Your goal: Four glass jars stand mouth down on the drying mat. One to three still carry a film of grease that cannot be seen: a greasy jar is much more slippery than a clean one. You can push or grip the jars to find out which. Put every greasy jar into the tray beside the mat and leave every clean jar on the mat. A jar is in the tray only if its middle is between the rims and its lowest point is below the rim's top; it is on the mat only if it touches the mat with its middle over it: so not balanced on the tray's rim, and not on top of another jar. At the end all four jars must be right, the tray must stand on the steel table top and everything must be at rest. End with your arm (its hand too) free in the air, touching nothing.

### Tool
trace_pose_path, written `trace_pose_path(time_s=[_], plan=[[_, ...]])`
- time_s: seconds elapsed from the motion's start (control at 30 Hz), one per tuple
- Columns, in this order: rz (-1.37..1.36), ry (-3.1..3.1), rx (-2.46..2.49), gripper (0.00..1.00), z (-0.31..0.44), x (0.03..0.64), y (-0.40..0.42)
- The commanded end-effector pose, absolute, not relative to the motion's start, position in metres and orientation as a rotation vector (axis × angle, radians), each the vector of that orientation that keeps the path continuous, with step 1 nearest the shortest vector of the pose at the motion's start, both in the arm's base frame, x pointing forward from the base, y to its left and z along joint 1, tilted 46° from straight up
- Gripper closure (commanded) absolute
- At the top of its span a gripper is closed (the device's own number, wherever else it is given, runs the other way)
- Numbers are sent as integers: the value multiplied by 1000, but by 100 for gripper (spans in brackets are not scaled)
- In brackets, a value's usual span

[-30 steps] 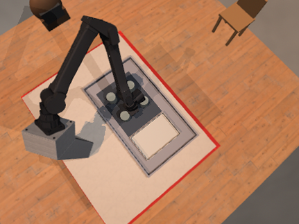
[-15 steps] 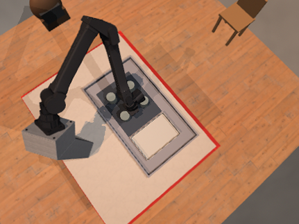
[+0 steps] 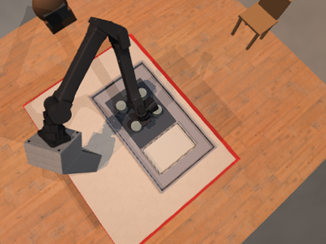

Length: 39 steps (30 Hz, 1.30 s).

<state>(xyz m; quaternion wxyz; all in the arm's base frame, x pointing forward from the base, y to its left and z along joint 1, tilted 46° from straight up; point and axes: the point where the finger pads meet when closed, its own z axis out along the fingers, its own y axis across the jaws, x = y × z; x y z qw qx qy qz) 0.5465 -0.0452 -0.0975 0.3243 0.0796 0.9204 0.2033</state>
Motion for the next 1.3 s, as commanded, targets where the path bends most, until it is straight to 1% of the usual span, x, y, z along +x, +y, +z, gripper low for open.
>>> trace_pose_path(time_s=[0.0, 0.87, 1.2, 1.27], plan=[[528, 2397, 198, 100, -85, 551, -47], [528, 2397, 198, 100, -85, 551, -47], [528, 2397, 198, 100, -32, 502, -72], [528, 2397, 198, 100, -32, 502, -72]])
